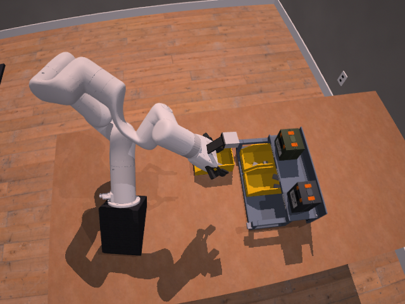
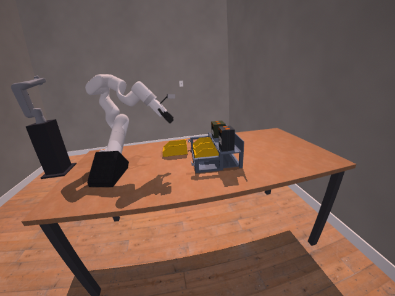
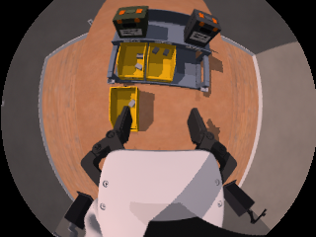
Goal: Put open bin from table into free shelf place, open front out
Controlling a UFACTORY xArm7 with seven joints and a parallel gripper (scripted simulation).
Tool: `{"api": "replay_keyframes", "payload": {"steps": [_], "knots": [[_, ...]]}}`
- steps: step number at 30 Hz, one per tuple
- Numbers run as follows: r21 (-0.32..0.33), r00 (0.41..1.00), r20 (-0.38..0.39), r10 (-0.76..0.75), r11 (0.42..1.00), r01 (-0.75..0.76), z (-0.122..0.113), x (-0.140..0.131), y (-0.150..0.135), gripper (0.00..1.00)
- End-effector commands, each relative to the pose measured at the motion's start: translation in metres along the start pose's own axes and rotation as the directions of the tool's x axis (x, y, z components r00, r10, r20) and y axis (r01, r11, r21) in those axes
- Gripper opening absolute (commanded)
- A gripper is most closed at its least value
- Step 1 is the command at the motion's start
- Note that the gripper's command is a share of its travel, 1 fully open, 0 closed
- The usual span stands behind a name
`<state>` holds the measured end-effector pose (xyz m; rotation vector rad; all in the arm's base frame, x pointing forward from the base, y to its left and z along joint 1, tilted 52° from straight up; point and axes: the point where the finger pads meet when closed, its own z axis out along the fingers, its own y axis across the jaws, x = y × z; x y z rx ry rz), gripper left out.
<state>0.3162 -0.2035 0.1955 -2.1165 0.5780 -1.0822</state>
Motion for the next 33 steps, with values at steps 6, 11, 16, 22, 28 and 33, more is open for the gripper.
{"api": "replay_keyframes", "payload": {"steps": [6,11,16,22,28,33], "knots": [[0.013,0.989,0.15,0.005,1.0,-0.007,-0.0013,0.0041,0.0006,1.0],[0.011,0.982,0.189,0.006,1.0,-0.008,-0.0014,0.0036,0.0006,1.0],[0.024,0.922,0.387,0.01,1.0,-0.021,-0.0011,0.0042,0.0006,1.0],[0.024,0.922,0.387,0.01,1.0,-0.021,-0.0011,0.0042,0.0006,1.0],[0.02,0.906,0.423,0.011,1.0,-0.021,-0.0014,0.004,0.0006,1.0],[0.034,0.8,0.6,0.011,0.999,-0.039,-0.0008,0.0039,0.0007,1.0]]}}
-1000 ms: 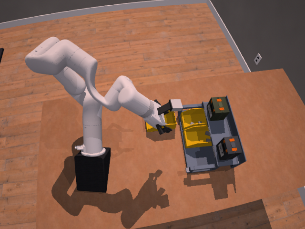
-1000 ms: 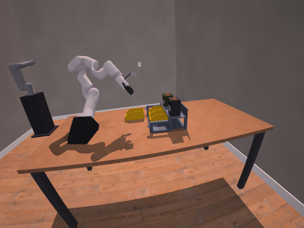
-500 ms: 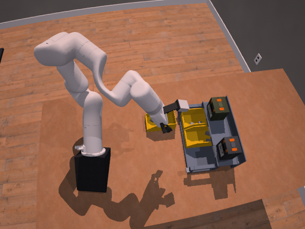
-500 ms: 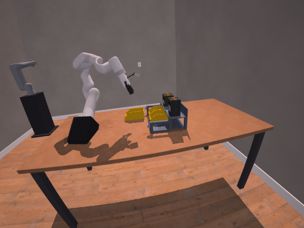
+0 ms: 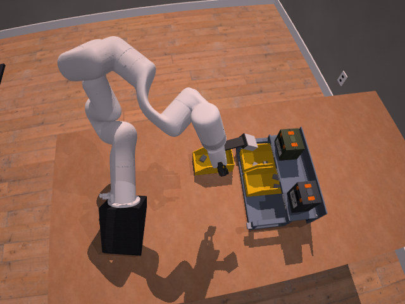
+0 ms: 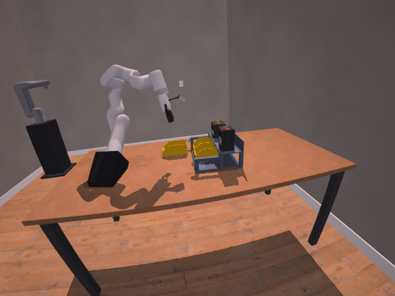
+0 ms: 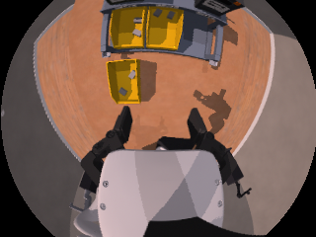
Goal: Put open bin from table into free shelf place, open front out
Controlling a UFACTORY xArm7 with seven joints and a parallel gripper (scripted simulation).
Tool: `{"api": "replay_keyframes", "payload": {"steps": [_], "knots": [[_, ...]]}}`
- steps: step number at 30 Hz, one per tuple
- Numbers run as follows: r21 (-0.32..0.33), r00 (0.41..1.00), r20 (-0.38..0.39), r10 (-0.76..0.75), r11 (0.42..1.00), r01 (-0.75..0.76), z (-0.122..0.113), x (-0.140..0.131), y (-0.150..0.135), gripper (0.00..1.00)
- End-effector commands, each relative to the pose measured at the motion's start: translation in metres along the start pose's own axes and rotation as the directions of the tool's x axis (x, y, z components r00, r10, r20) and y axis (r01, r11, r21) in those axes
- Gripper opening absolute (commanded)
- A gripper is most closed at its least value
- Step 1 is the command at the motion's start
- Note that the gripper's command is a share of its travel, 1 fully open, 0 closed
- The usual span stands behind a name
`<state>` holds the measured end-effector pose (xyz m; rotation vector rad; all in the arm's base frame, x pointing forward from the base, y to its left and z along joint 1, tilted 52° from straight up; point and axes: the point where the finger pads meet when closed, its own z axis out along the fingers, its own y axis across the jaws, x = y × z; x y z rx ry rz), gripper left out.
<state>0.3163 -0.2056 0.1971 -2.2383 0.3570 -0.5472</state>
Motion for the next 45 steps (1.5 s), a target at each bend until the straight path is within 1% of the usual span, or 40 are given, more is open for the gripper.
{"api": "replay_keyframes", "payload": {"steps": [1,11,12,16,28,33,45], "knots": [[0.026,0.984,0.176,0.002,1.0,-0.006,0.0,0.002,0.0,1.0],[0.026,0.984,0.176,0.002,1.0,-0.006,0.0,0.002,0.0,1.0],[0.015,0.985,0.171,0.003,1.0,-0.006,0.0,0.001,0.001,1.0],[0.03,0.974,0.226,0.002,0.999,-0.009,0.0,0.002,0.001,1.0],[0.03,0.974,0.226,0.002,0.999,-0.009,0.0,0.002,0.001,1.0],[0.03,0.974,0.226,0.002,0.999,-0.01,-0.002,0.0,-0.049,1.0],[0.03,0.974,0.226,0.002,0.999,-0.01,-0.002,0.0,-0.049,1.0]]}}
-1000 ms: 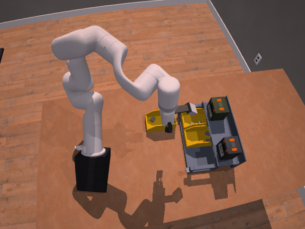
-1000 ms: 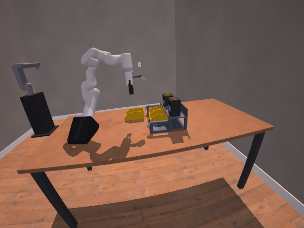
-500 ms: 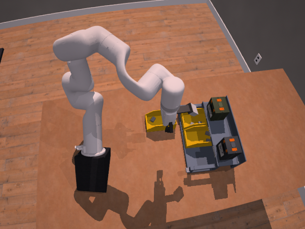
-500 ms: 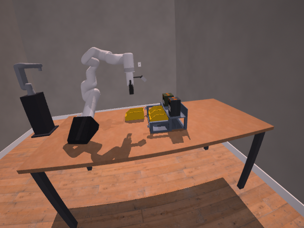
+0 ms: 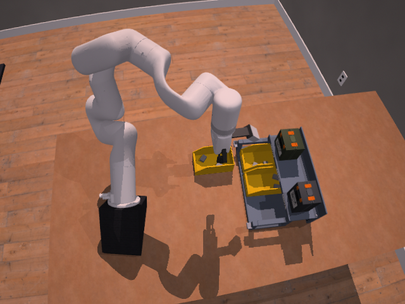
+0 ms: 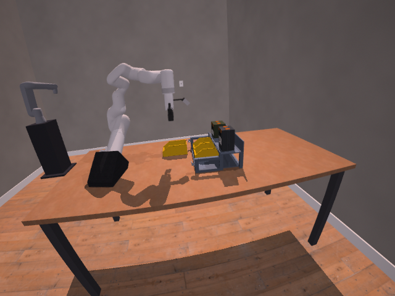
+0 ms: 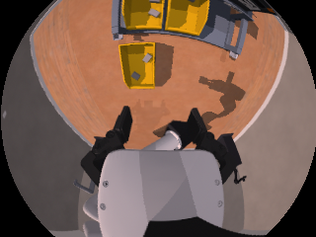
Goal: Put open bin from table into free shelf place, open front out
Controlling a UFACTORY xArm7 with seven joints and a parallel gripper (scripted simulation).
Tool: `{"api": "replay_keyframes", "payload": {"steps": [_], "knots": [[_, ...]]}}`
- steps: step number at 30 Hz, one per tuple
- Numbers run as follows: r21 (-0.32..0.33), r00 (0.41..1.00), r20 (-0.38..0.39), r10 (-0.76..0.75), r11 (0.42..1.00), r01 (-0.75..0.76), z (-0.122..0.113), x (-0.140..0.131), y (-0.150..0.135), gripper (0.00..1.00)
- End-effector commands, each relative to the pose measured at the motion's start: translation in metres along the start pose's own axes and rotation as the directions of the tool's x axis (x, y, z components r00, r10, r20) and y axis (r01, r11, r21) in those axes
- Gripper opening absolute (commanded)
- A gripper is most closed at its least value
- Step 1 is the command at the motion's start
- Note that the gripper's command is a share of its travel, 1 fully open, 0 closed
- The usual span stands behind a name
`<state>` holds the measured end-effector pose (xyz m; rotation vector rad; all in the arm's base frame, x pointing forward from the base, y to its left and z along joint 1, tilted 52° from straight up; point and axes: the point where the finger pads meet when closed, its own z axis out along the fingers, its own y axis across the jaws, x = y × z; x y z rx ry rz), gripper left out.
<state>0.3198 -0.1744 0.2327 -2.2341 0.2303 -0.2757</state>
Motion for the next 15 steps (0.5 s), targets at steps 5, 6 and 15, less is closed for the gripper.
{"api": "replay_keyframes", "payload": {"steps": [5,6,15], "knots": [[-0.006,1.0,-0.011,-0.001,1.0,0.001,-0.002,-0.001,-0.049,1.0],[-0.006,1.0,-0.011,-0.001,1.0,0.001,-0.002,-0.001,-0.049,1.0],[-0.006,1.0,-0.011,-0.001,1.0,0.001,-0.002,-0.001,-0.049,1.0]]}}
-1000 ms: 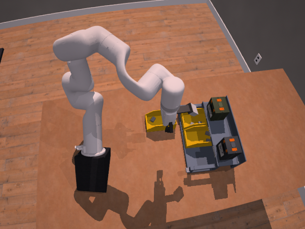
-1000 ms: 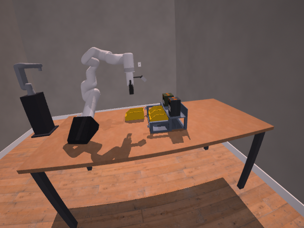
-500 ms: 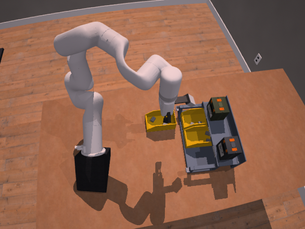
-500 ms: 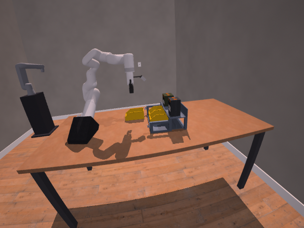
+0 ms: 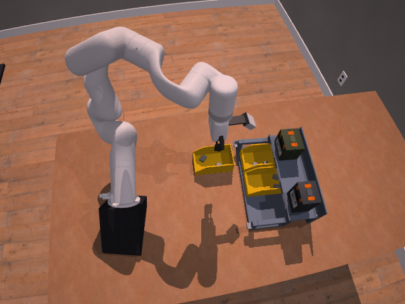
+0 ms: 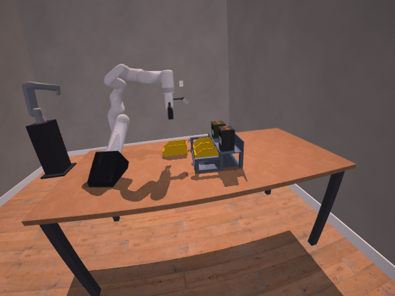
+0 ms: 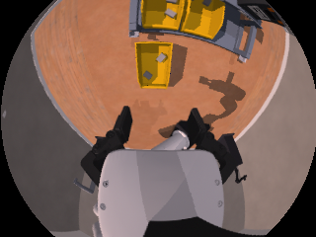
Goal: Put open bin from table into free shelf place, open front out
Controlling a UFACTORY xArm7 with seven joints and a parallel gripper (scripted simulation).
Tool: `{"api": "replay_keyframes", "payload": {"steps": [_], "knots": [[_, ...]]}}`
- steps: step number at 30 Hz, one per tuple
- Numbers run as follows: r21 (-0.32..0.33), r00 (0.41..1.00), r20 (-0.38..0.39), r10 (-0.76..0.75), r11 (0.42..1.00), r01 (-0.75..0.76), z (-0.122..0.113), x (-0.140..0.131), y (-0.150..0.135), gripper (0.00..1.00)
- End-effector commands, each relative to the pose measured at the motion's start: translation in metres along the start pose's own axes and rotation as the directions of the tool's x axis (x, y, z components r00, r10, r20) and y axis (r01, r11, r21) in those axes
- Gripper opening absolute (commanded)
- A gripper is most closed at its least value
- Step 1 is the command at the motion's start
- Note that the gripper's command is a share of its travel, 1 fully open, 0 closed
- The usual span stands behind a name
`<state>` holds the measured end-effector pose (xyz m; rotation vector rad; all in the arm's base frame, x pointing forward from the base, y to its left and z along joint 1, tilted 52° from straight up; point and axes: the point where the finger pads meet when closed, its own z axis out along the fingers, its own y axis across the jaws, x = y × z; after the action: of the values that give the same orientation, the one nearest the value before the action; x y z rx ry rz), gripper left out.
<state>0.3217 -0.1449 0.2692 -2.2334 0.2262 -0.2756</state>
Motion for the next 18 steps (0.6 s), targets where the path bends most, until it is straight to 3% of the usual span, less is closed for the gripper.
{"api": "replay_keyframes", "payload": {"steps": [1,2,7,18], "knots": [[-0.008,1.0,-0.013,0.001,1.0,-0.002,-0.001,0.0,-0.003,1.0],[-0.008,1.0,-0.013,0.001,1.0,-0.002,-0.001,0.0,-0.003,1.0],[-0.007,1.0,-0.013,0.001,1.0,-0.001,-0.002,-0.001,-0.056,1.0],[-0.007,1.0,-0.013,0.001,1.0,-0.001,-0.002,-0.001,-0.056,1.0]]}}
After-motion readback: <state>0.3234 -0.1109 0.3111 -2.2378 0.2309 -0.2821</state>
